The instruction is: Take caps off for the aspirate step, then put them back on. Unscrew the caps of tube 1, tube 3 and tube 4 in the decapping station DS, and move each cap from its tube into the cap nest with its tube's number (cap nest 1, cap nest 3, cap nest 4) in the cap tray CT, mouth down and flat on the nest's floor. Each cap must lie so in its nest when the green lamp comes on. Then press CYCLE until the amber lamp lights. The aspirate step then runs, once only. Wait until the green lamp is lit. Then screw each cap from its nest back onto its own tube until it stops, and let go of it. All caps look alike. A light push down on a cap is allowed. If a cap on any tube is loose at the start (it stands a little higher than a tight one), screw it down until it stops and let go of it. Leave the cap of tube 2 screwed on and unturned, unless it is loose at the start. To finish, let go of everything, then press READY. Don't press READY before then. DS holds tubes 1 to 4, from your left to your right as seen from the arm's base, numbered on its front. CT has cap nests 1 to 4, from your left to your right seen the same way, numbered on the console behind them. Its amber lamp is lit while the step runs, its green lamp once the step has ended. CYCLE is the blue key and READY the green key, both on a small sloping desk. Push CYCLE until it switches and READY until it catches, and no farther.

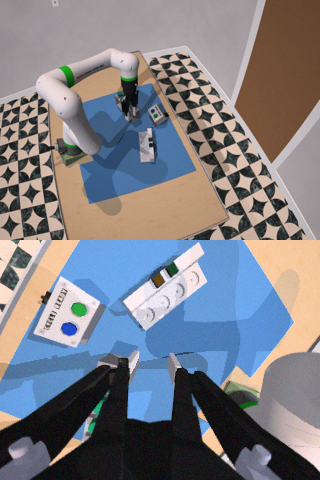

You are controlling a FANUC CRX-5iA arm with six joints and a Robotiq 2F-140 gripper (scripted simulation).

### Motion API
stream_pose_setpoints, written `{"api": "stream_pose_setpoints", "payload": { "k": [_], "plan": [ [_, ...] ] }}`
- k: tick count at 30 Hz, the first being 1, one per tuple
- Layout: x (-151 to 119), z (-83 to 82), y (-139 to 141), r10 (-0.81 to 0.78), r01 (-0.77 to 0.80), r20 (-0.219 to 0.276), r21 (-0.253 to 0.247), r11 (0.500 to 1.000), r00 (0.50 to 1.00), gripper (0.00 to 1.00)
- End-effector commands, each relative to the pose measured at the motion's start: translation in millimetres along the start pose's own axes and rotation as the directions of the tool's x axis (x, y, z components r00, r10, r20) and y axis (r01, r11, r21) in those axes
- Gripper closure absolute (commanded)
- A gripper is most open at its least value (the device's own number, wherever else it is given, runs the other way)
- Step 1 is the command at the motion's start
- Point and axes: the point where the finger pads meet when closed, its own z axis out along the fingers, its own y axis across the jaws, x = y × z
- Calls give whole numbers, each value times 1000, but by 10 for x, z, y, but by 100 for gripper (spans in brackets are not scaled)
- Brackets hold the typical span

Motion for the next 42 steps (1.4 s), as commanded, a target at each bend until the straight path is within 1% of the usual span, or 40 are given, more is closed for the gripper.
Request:
{"api": "stream_pose_setpoints", "payload": {
  "k": [1, 2, 9, 11, 14, 21, 22, 24, 25, 26, 28, 29, 30, 31, 32, 33, 35, 36, 38, 39, 41, 42],
  "plan": [
    [74, -174, -120, 95, -97, 43, 56, 994, 995, 65],
    [96, -225, -153, 108, -111, 48, 64, 992, 993, 65],
    [96, -225, -153, 197, -207, 91, 118, 971, 976, 65],
    [96, -225, -153, 197, -207, 91, 118, 971, 976, 65],
    [96, -225, -153, 227, -240, 106, 136, 961, 968, 65],
    [97, -226, -153, 227, -240, 106, 136, 961, 968, 65],
    [21, -236, -187, 306, -320, 117, 126, 939, 945, 65],
    [-130, -258, -254, 458, -472, 137, 105, 875, 879, 65],
    [-130, -258, -254, 458, -472, 137, 105, 875, 879, 65],
    [-206, -269, -287, 513, -527, 143, 96, 844, 847, 65],
    [-206, -269, -287, 513, -527, 143, 96, 844, 847, 65],
    [-281, -280, -321, 594, -609, 152, 81, 789, 790, 65],
    [-281, -280, -321, 597, -612, 152, 81, 787, 788, 65],
    [-357, -291, -354, 650, -665, 159, 69, 744, 743, 65],
    [-432, -301, -388, 676, -691, 160, 64, 720, 720, 65],
    [-432, -301, -388, 677, -692, 160, 64, 719, 718, 65],
    [-583, -323, -455, 677, -692, 160, 64, 719, 718, 65],
    [-583, -323, -455, 677, -692, 160, 64, 719, 718, 65],
    [-734, -345, -522, 677, -692, 160, 64, 719, 718, 65],
    [-734, -345, -522, 677, -692, 160, 64, 719, 718, 65],
    [-885, -366, -589, 677, -692, 160, 64, 719, 718, 65],
    [-885, -366, -589, 677, -692, 160, 64, 719, 718, 65]
  ]
}}
